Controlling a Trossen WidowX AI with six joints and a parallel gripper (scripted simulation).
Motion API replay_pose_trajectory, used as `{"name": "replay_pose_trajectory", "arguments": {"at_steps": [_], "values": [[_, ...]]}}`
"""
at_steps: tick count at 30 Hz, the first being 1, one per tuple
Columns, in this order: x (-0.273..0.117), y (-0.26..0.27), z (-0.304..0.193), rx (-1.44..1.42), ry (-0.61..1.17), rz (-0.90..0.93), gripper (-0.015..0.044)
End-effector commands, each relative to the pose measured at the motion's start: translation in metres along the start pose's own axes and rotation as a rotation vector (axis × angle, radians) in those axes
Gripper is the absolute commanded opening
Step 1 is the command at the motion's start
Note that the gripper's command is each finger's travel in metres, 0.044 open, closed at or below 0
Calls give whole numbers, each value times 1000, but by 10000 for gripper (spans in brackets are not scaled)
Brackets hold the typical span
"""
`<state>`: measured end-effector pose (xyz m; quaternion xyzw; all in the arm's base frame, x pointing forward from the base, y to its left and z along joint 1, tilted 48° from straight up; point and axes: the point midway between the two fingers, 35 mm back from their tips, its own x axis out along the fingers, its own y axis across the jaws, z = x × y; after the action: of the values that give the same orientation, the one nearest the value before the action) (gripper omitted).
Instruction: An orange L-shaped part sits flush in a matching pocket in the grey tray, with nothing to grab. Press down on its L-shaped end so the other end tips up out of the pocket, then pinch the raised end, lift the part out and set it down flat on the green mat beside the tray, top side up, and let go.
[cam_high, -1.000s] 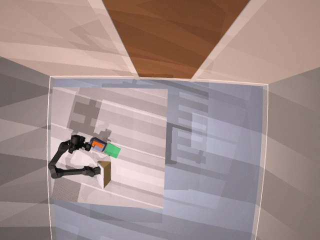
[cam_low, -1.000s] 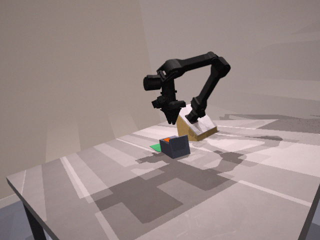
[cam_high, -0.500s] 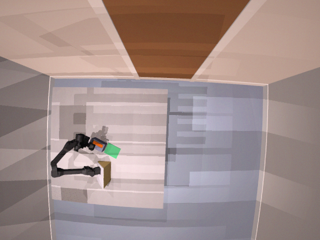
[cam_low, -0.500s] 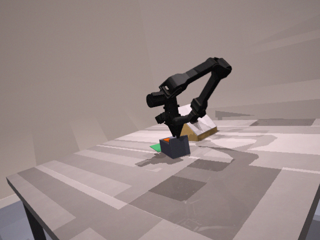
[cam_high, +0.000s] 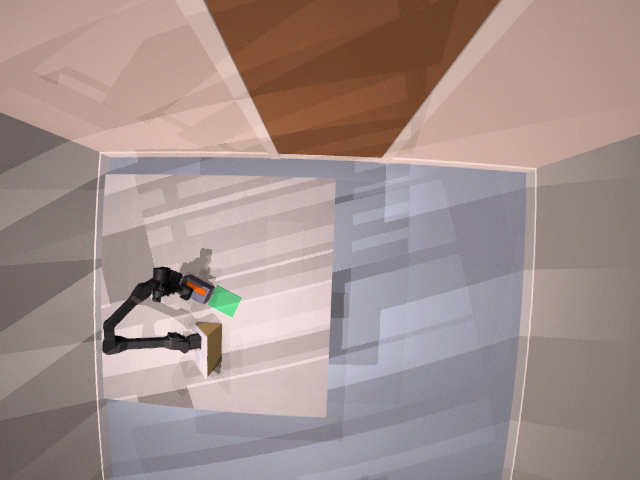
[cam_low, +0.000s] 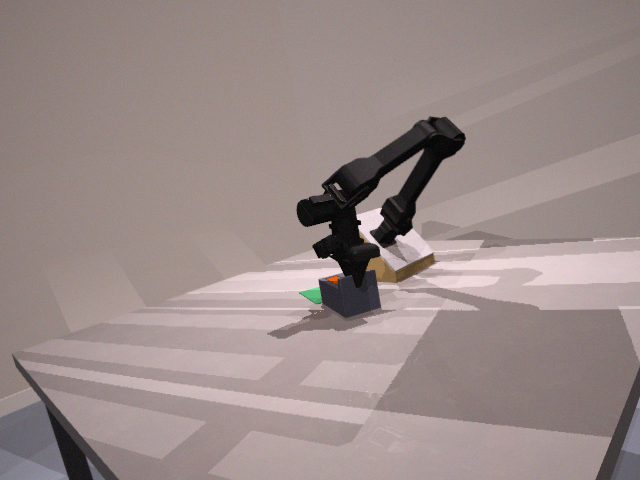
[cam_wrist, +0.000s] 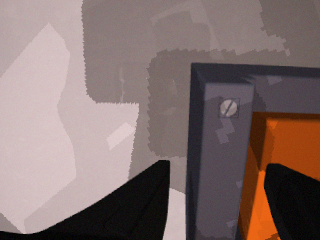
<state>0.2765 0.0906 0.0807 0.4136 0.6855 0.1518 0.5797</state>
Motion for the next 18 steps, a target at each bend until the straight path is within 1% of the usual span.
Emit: {"name": "replay_pose_trajectory", "arguments": {"at_steps": [1, 13, 18], "values": [[8, -1, -3, 7, 11, 2, 180], [28, 0, -4, 7, 12, 4, 180], [29, 0, -4, 7, 12, 4, 180]]}}
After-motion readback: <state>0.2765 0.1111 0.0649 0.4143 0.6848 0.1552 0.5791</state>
